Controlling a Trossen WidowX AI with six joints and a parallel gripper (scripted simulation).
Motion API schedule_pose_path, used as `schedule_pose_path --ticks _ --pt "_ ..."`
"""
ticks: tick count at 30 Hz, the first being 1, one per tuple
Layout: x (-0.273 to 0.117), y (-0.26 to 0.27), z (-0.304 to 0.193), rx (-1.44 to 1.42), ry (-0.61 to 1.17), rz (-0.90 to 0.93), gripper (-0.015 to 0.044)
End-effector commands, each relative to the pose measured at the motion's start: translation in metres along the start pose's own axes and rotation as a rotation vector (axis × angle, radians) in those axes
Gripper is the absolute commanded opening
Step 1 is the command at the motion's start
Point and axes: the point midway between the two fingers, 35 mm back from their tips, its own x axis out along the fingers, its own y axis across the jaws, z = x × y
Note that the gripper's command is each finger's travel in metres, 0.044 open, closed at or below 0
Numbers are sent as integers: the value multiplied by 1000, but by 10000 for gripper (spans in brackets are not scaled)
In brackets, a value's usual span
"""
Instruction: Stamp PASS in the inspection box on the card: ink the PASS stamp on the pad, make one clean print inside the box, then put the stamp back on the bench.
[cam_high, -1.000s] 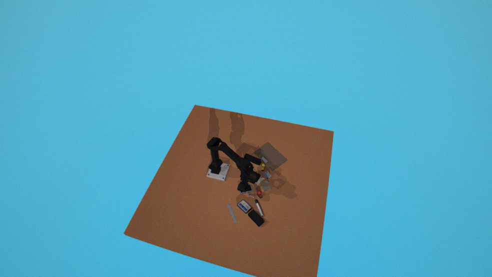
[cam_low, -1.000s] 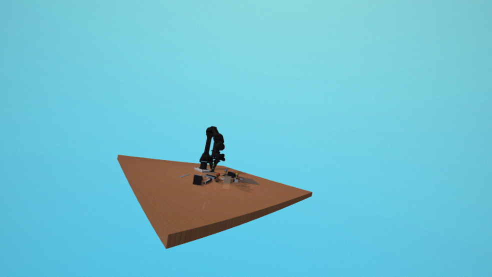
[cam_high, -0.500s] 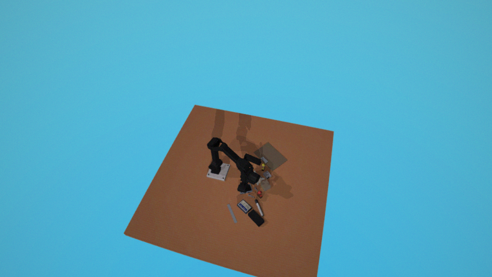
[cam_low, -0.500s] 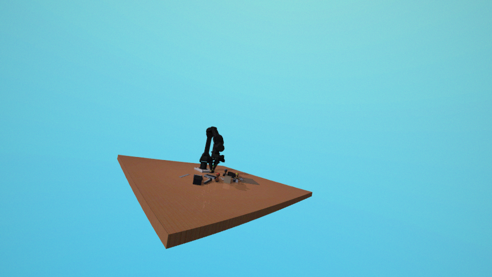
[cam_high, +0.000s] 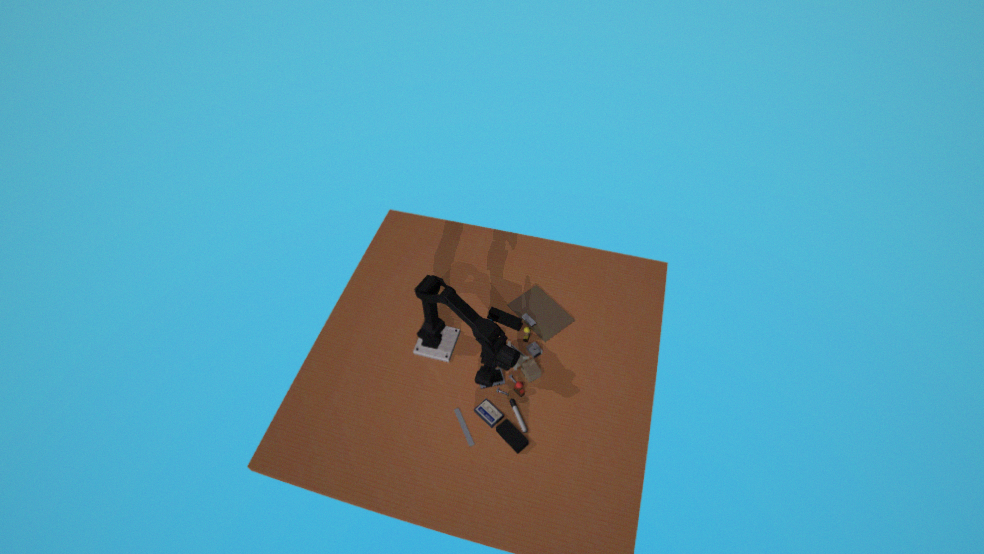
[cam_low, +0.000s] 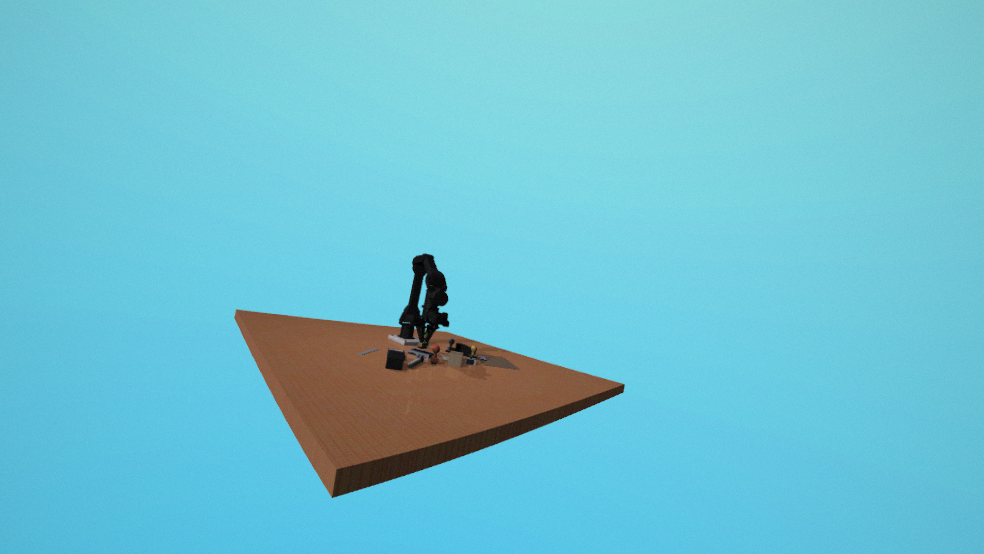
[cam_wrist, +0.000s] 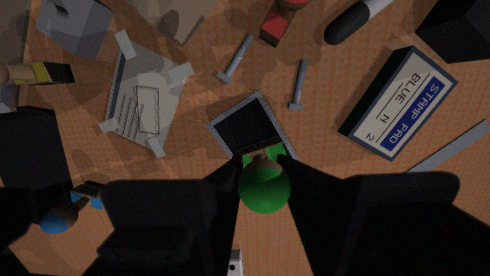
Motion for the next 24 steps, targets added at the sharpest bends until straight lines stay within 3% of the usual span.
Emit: schedule_pose_path --ticks 1,24 --pt "4 1 -1 -3 3 6 0" --pt "13 1 -2 1 3 6 0"
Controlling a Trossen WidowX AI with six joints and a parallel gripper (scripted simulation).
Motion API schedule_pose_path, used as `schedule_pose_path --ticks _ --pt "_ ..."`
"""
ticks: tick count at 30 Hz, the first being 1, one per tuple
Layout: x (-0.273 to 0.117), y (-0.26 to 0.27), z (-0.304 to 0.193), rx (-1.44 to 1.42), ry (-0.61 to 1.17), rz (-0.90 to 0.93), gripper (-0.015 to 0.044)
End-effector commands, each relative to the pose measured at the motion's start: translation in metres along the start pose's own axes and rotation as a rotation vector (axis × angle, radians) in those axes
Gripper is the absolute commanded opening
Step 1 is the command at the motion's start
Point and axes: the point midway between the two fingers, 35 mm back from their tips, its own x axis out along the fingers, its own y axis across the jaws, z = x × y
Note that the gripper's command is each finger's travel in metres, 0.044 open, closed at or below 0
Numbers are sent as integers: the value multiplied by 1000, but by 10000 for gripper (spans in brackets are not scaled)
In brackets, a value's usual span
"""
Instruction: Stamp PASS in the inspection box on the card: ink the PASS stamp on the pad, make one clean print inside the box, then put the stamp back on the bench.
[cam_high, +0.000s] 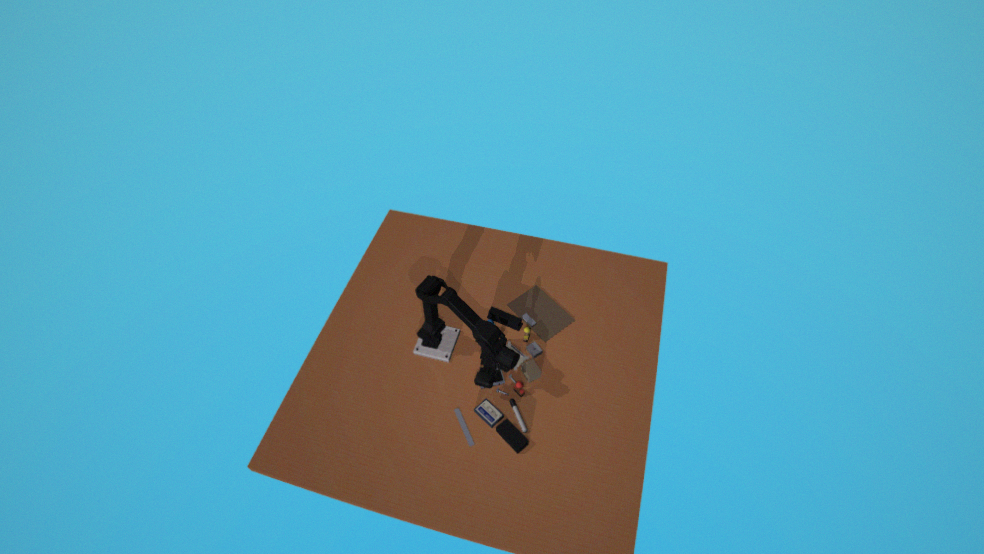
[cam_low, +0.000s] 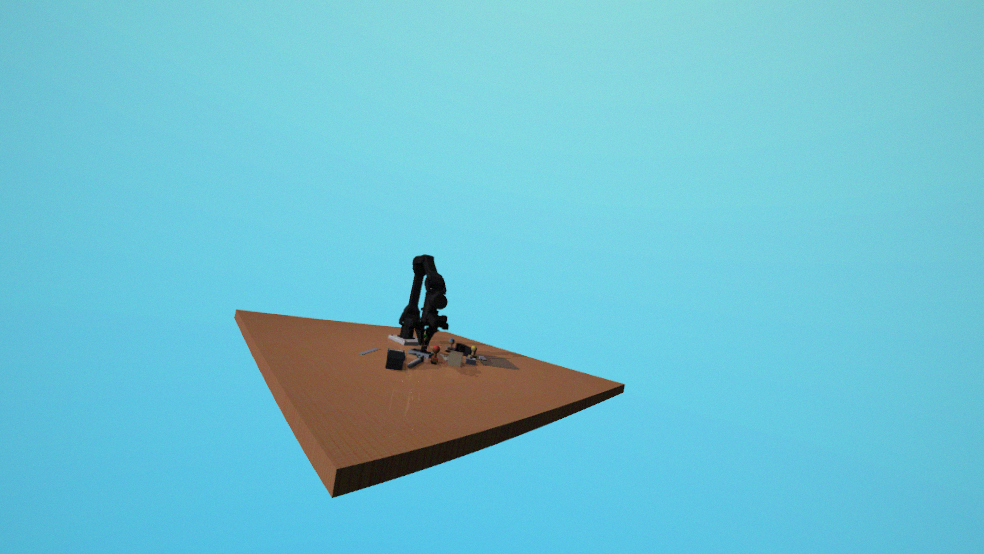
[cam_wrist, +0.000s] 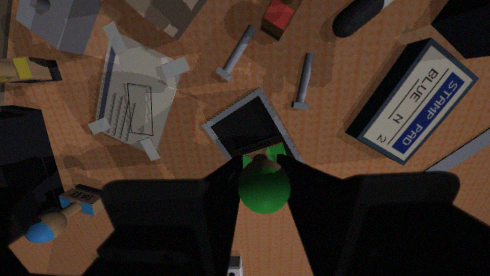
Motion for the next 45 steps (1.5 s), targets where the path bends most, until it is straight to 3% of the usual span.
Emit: schedule_pose_path --ticks 1,45 --pt "1 1 0 0 -2 5 0" --pt "7 1 0 0 -2 5 0"
